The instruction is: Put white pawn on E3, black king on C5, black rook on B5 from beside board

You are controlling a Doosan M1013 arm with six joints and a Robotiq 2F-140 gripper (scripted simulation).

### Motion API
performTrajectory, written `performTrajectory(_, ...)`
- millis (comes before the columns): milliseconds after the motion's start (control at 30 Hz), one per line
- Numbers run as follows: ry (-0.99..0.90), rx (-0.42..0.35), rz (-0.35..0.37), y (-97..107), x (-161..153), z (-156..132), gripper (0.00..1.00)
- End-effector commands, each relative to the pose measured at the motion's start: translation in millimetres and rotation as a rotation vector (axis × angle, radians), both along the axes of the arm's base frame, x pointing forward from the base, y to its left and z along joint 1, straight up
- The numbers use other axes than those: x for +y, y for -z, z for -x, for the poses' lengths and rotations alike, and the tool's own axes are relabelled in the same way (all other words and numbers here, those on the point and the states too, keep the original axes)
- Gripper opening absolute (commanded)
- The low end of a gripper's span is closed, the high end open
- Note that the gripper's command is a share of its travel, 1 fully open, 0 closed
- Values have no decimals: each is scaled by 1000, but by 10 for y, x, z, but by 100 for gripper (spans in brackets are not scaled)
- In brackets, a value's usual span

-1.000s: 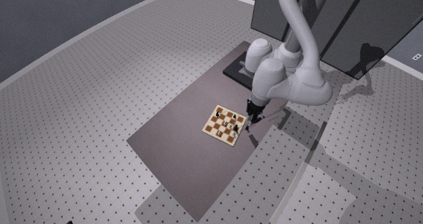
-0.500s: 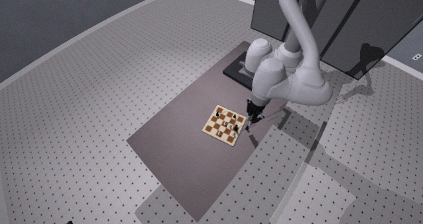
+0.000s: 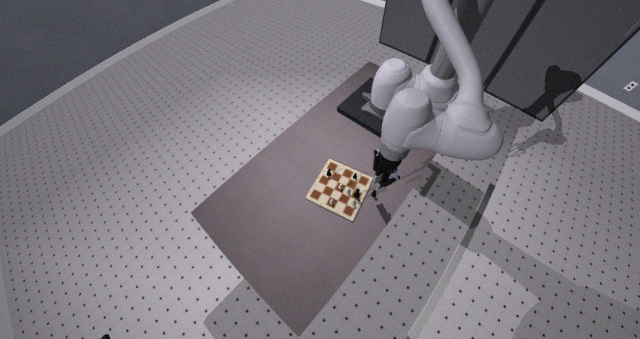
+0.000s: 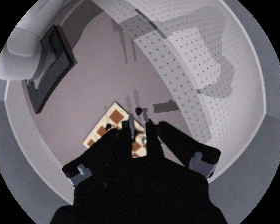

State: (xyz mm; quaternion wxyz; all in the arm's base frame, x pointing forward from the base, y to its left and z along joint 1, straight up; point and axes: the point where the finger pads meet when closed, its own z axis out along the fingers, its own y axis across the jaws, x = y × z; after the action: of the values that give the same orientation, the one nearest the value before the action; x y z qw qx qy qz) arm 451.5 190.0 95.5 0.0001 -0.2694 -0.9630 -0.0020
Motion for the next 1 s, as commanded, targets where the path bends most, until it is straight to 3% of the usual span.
performTrajectory(0, 0, 0, 0, 10, 0, 0, 22)
performTrajectory(967, 0, 0, 0, 340, -2, -1, 22)
